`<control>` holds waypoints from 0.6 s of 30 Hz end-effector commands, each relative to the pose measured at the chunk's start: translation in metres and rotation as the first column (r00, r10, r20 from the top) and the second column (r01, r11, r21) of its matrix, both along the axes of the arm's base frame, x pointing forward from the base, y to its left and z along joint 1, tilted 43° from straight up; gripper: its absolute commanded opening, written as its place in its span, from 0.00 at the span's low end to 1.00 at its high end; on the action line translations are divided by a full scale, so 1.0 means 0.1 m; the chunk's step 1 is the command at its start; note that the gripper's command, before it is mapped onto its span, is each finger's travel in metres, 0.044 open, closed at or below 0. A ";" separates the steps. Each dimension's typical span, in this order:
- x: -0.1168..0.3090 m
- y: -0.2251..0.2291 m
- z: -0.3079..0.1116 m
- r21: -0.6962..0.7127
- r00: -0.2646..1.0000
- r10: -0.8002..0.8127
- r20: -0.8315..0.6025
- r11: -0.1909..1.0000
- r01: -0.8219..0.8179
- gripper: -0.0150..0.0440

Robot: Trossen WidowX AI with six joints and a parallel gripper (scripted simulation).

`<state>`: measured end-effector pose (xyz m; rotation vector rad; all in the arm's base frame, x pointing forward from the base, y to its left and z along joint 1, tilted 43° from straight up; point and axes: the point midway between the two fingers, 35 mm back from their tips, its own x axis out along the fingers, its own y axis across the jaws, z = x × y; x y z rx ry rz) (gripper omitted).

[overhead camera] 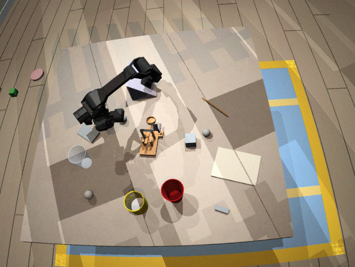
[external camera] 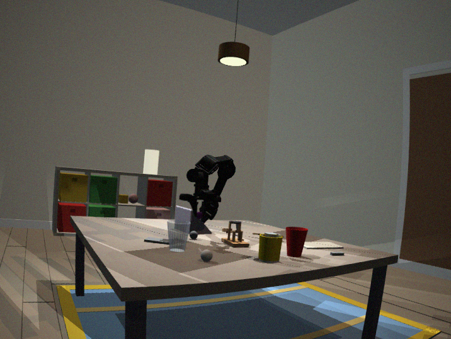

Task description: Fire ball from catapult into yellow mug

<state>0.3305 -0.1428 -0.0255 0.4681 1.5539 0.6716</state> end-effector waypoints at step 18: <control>-0.24 0.83 0.65 0.011 0.986 0.060 -0.156 0.998 -0.059 0.25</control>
